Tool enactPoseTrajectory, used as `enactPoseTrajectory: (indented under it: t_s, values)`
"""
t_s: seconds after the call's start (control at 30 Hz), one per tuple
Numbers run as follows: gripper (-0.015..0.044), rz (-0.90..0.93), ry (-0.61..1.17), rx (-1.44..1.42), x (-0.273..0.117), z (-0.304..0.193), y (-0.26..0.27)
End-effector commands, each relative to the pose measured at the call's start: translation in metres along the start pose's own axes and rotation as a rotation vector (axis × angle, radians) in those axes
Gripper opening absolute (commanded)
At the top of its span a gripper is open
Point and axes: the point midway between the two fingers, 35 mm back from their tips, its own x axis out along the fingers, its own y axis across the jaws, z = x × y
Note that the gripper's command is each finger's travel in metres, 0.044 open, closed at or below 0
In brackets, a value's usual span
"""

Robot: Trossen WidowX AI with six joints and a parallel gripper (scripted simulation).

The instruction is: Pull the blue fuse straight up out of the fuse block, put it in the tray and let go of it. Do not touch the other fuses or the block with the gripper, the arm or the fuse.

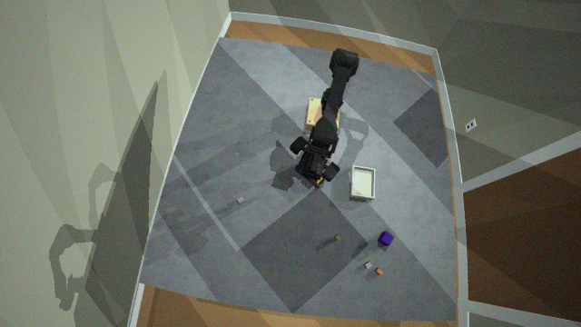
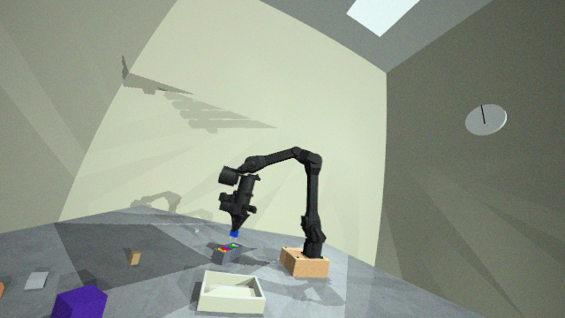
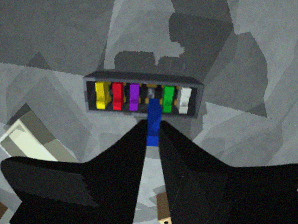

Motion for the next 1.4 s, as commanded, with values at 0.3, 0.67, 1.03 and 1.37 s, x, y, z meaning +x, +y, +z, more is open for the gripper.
enactPoseTrajectory:
  t_s: [0.3,0.67,1.03,1.37]
  values:
    - [0.0000,0.009,0.003,0.002,-0.003,-0.017,0.060]
    - [0.0000,0.014,0.007,0.002,-0.004,-0.046,0.115]
    - [0.0000,0.019,0.010,0.002,-0.005,-0.087,0.166]
    - [0.0000,0.021,0.013,0.002,-0.006,-0.126,0.199]
